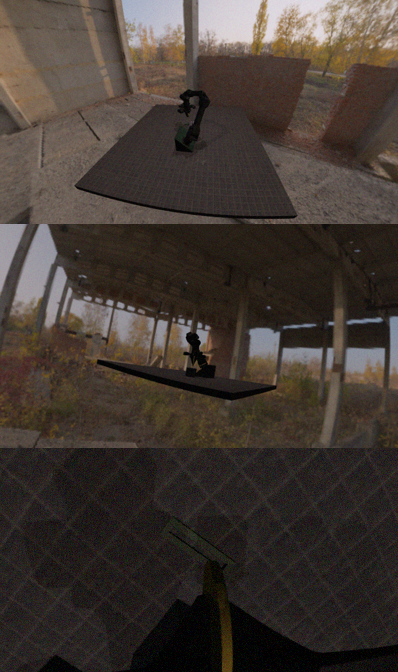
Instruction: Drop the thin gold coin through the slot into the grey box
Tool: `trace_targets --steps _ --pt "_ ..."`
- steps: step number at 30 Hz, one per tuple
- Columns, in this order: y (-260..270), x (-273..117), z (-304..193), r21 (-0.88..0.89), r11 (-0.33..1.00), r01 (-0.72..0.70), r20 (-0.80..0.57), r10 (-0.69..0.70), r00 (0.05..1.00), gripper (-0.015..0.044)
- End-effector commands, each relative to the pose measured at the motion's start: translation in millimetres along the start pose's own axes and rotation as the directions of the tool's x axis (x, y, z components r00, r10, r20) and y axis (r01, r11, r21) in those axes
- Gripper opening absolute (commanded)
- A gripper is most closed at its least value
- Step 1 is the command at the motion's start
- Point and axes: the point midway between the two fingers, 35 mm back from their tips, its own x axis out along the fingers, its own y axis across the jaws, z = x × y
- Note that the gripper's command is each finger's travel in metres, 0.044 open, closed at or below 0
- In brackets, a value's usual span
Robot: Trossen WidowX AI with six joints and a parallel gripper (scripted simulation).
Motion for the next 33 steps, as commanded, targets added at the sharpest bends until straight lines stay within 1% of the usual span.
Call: trace_targets --steps 1,8,16,23,33 --pt "1.7 -0.5 0.5 0.117 0.993 -0.004 0.001 0.004 1.000 0.0000" --pt "3.2 -0.6 1.4 0.348 0.938 -0.004 0.001 0.004 1.000 0.0000" --pt "5.0 -0.7 2.3 0.582 0.813 -0.004 0.001 0.004 1.000 0.0000" --pt "5.1 -1.0 0.7 0.603 0.798 -0.004 0.001 0.004 1.000 0.0000" --pt "5.7 -4.1 -24.2 0.602 0.799 -0.003 0.000 0.004 1.000 0.0000"
